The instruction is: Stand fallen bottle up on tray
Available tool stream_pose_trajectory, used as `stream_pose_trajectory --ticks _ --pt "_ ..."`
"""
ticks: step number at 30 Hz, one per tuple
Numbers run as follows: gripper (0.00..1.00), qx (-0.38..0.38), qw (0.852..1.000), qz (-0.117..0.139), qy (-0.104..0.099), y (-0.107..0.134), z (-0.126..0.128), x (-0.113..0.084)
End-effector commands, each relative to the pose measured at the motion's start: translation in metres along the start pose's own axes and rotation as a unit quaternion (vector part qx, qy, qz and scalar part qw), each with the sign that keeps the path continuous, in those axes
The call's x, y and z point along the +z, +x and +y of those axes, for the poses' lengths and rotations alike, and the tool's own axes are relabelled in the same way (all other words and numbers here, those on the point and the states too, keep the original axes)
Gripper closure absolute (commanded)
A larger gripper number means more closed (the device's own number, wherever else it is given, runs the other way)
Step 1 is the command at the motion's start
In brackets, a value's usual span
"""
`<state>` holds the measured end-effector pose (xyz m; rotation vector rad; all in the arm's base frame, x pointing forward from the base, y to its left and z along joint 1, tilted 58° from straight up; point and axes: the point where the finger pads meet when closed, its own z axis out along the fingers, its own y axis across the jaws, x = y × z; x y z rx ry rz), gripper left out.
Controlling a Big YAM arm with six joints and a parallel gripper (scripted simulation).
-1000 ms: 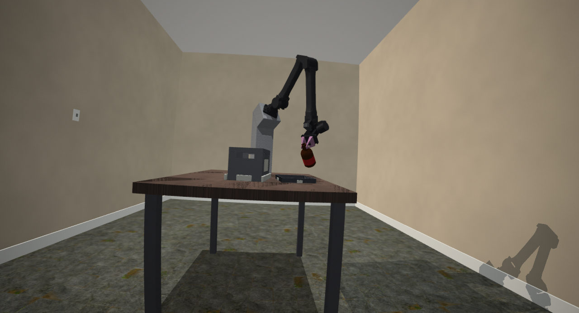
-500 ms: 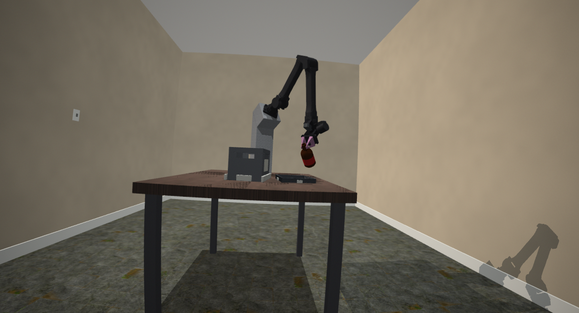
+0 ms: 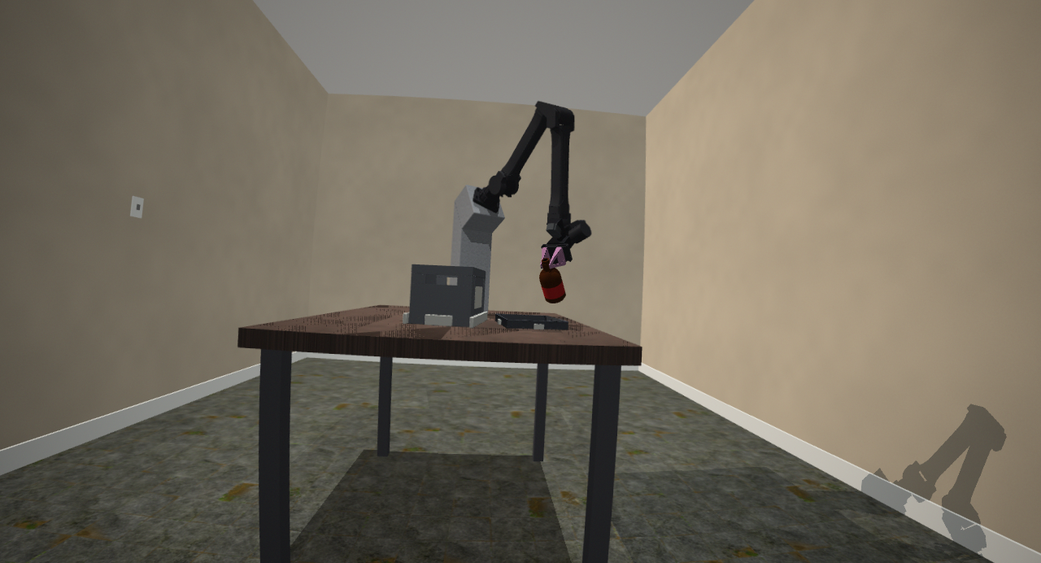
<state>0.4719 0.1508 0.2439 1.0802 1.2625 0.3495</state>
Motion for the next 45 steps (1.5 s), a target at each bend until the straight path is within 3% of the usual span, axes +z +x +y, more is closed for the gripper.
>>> stream_pose_trajectory --ticks 1,12,45 --pt "1.0 -0.001 1.0 -0.009 -0.01 0.0032 0.0093 -0.0032" --pt "1.0 0.009 0.999 -0.042 -0.009 -0.0046 0.0123 -0.0052" --pt "1.0 0.009 0.999 -0.049 -0.008 -0.0046 0.0115 -0.0056"
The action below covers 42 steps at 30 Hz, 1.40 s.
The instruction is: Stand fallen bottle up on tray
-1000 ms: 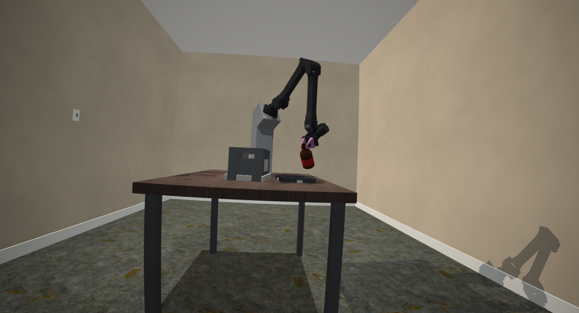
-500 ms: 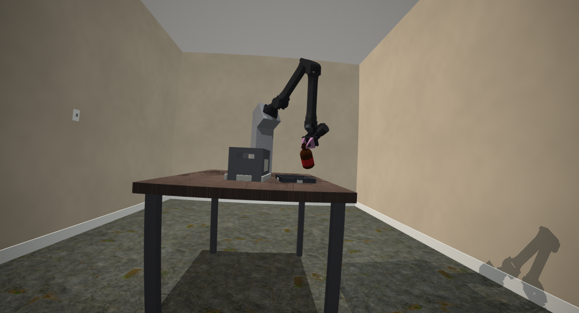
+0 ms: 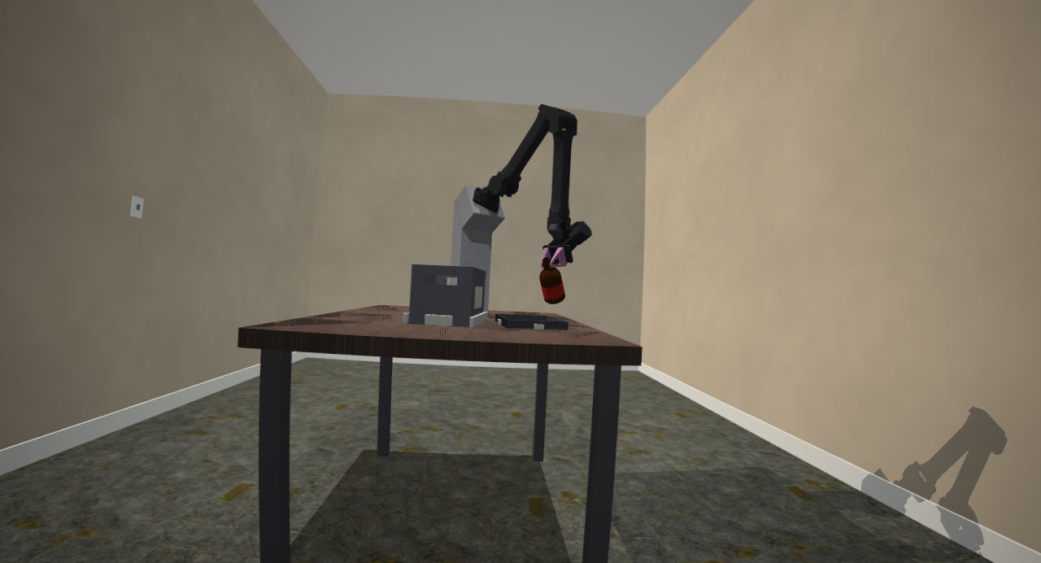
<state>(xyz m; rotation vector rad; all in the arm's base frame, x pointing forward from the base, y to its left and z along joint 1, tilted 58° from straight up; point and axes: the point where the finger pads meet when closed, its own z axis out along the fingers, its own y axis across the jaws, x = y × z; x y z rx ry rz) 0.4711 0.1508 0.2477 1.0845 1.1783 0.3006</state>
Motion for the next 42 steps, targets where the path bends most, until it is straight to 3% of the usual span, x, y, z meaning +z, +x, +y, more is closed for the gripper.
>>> stream_pose_trajectory --ticks 1,21,42 --pt "1.0 0.008 1.0 -0.003 -0.006 -0.0025 0.0087 -0.0044" --pt "1.0 -0.001 1.0 -0.002 -0.004 0.0046 0.0044 -0.0036" --pt "1.0 -0.001 0.998 -0.055 -0.01 0.0049 0.0078 -0.0036"
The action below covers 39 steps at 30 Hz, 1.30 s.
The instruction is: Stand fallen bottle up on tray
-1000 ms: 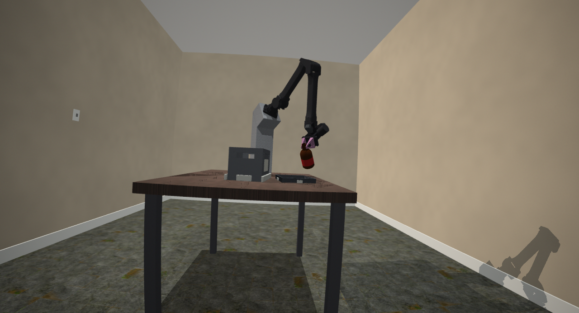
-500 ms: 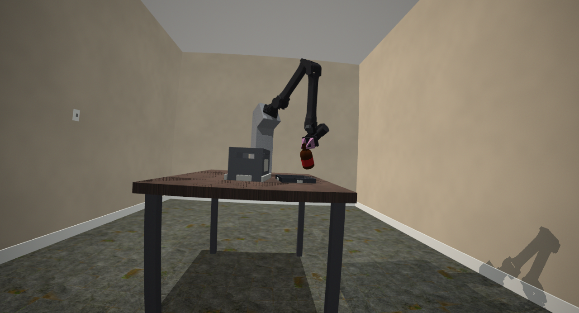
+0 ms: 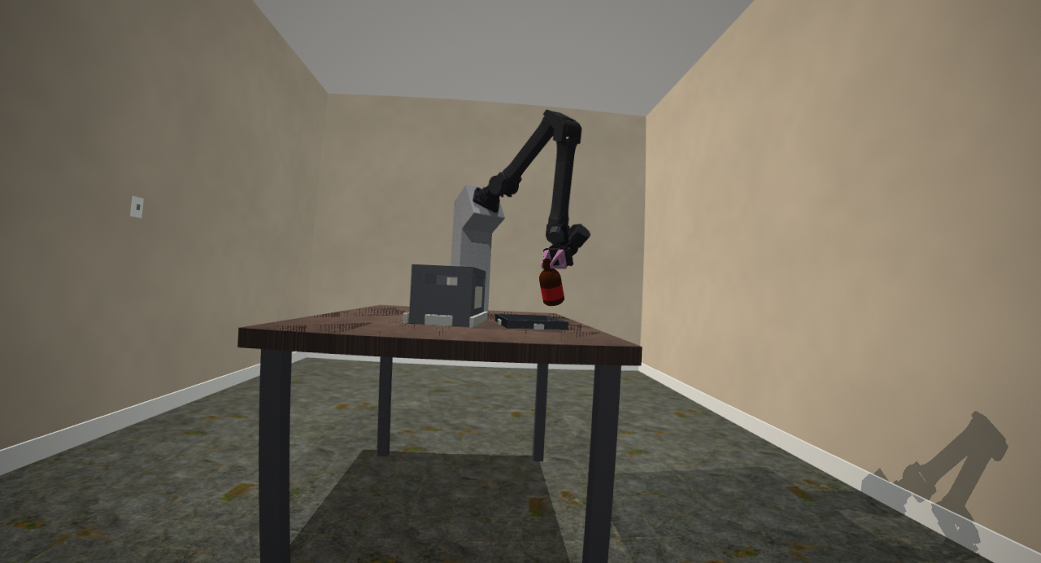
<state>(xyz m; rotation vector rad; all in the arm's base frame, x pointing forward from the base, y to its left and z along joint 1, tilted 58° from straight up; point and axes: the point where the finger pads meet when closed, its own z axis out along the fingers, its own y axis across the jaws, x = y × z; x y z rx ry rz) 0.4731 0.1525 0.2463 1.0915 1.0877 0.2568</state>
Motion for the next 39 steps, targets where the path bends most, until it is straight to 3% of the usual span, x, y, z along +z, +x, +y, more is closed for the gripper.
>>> stream_pose_trajectory --ticks 1,15,39 --pt "1.0 -0.006 1.0 -0.011 -0.009 0.002 0.0075 -0.0054" --pt "1.0 -0.005 0.999 -0.039 -0.002 0.0002 0.0021 -0.0048" --pt "1.0 0.001 0.999 -0.042 -0.002 -0.0044 0.0053 -0.0061"
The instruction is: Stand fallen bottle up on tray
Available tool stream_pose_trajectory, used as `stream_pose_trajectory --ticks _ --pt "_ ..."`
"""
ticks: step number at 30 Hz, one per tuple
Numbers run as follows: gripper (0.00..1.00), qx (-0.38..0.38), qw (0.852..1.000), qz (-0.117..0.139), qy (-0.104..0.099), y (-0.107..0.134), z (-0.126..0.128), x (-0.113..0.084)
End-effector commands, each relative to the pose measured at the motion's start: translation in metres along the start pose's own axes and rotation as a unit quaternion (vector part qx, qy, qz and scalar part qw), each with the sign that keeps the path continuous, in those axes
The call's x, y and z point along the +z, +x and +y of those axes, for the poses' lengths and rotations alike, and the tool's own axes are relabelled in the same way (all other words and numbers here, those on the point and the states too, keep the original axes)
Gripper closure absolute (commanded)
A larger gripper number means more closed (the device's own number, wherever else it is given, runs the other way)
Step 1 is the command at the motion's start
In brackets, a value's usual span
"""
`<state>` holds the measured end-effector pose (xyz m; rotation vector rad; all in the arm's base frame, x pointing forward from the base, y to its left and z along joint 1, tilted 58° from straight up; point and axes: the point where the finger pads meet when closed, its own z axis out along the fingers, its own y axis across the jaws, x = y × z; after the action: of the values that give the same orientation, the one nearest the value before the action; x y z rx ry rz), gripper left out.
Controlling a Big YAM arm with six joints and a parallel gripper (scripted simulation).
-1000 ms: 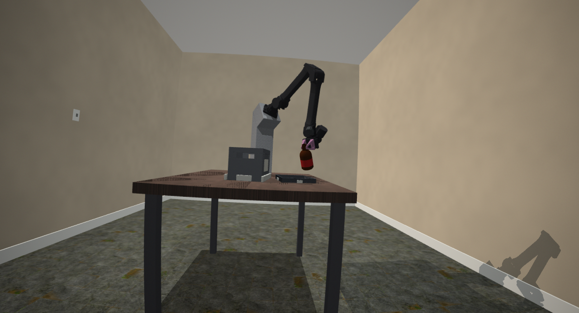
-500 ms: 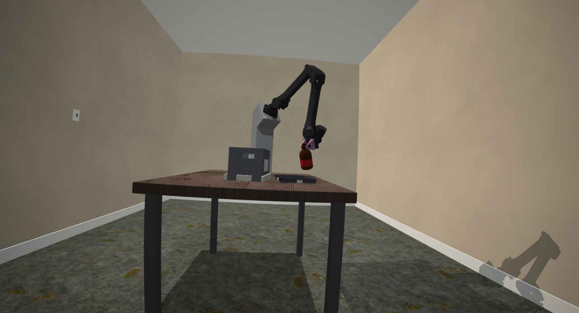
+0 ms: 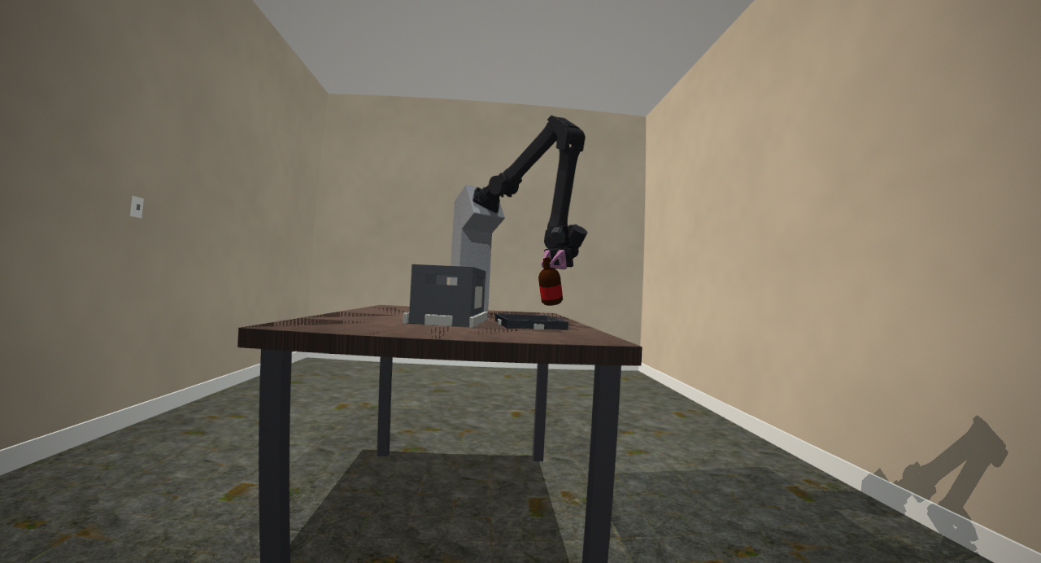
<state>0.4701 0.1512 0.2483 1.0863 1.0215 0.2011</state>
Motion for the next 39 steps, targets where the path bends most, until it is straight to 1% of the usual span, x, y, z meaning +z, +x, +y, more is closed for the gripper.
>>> stream_pose_trajectory --ticks 1,25,33,39 --pt "1.0 0.007 1.0 -0.001 -0.002 -0.001 0.005 -0.004" --pt "1.0 0.007 1.0 -0.002 -0.002 -0.002 0.004 -0.003" --pt "1.0 0.008 1.0 -0.008 0.003 -0.01 -0.004 0.005" --pt "1.0 0.006 1.0 -0.006 0.004 -0.013 -0.006 0.008"
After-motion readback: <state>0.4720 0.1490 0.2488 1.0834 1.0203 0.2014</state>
